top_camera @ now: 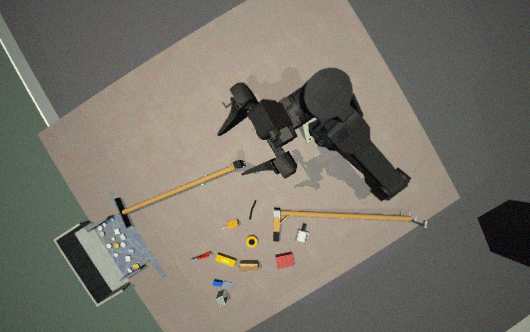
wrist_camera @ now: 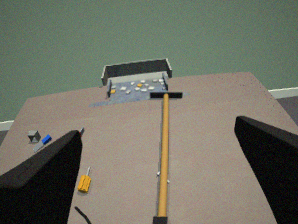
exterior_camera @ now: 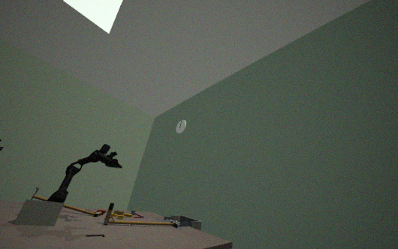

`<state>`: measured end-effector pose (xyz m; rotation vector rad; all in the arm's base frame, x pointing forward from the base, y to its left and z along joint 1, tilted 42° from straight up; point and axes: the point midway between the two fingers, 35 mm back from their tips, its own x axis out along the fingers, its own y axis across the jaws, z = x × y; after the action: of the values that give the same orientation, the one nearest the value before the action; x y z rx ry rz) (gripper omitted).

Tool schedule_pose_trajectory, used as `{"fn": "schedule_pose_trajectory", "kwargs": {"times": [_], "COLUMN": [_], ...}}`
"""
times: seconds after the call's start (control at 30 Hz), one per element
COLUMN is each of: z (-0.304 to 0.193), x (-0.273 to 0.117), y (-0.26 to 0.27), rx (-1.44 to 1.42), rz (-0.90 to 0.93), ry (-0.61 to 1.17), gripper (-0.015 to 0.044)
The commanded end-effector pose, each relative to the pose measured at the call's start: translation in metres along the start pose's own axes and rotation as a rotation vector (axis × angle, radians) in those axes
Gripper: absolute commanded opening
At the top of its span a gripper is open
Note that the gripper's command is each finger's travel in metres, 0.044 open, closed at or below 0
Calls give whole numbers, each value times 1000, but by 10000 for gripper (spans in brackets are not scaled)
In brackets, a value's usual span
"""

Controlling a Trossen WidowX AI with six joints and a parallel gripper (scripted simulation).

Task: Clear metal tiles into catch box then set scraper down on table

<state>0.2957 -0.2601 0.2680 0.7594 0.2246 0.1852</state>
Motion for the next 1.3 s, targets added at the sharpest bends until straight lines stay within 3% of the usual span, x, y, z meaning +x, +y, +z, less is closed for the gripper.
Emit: {"fn": "schedule_pose_trajectory", "kwargs": {"times": [0.0,1.27], "z": [-3,-5], "x": [-13,-21], "y": [7,9], "rx": [-24,-41], "rz": [8,10], "ry": [-24,-40], "gripper": [440,440]}}
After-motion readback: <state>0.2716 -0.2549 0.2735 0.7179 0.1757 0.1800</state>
